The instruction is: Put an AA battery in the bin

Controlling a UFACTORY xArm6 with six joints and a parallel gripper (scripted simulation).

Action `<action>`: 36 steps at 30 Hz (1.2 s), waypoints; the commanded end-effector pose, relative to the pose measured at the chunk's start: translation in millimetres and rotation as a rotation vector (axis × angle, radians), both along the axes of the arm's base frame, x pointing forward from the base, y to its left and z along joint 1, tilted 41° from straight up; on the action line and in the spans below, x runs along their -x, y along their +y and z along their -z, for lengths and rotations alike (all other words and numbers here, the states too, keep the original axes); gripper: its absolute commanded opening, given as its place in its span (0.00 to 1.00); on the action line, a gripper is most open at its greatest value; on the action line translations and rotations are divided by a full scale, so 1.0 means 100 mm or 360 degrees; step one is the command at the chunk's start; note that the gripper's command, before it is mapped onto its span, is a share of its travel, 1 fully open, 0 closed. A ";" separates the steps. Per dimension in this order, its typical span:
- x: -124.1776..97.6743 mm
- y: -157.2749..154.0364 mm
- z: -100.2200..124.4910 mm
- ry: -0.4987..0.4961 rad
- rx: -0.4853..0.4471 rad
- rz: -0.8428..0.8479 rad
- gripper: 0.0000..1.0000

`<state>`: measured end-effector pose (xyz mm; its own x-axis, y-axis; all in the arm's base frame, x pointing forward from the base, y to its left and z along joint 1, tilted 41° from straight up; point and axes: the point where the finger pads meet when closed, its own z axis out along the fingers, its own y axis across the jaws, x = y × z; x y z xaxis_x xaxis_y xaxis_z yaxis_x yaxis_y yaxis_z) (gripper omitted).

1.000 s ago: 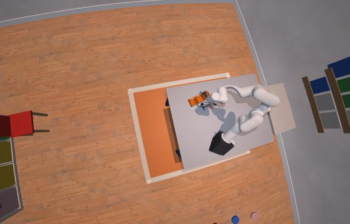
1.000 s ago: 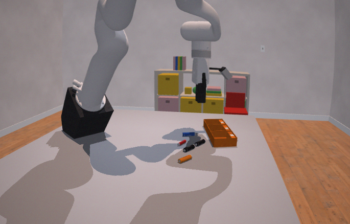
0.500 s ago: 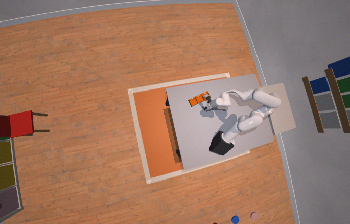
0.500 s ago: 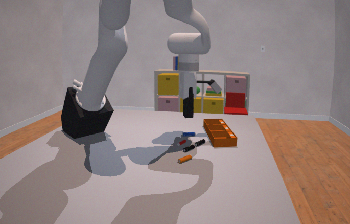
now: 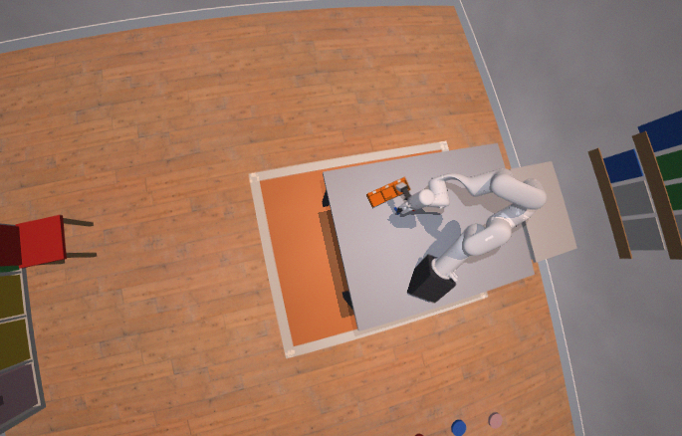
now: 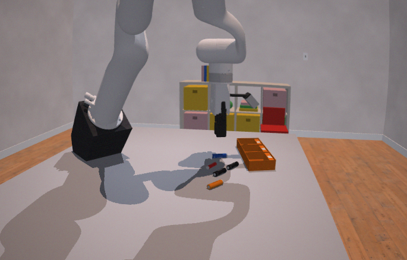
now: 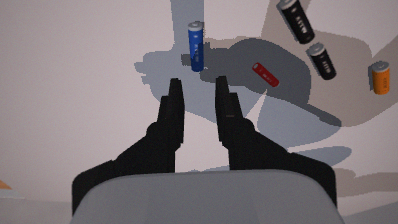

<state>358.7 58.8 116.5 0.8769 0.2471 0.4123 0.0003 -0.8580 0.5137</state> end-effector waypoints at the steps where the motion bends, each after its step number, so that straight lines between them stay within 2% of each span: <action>1: -0.01 0.01 -0.01 -0.0003 -0.0002 -0.0001 0.28; 27: -0.01 0.02 -0.01 -0.0003 -0.0002 -0.0001 0.28; 36: -0.15 -0.11 0.20 -0.0003 -0.0002 -0.0001 0.28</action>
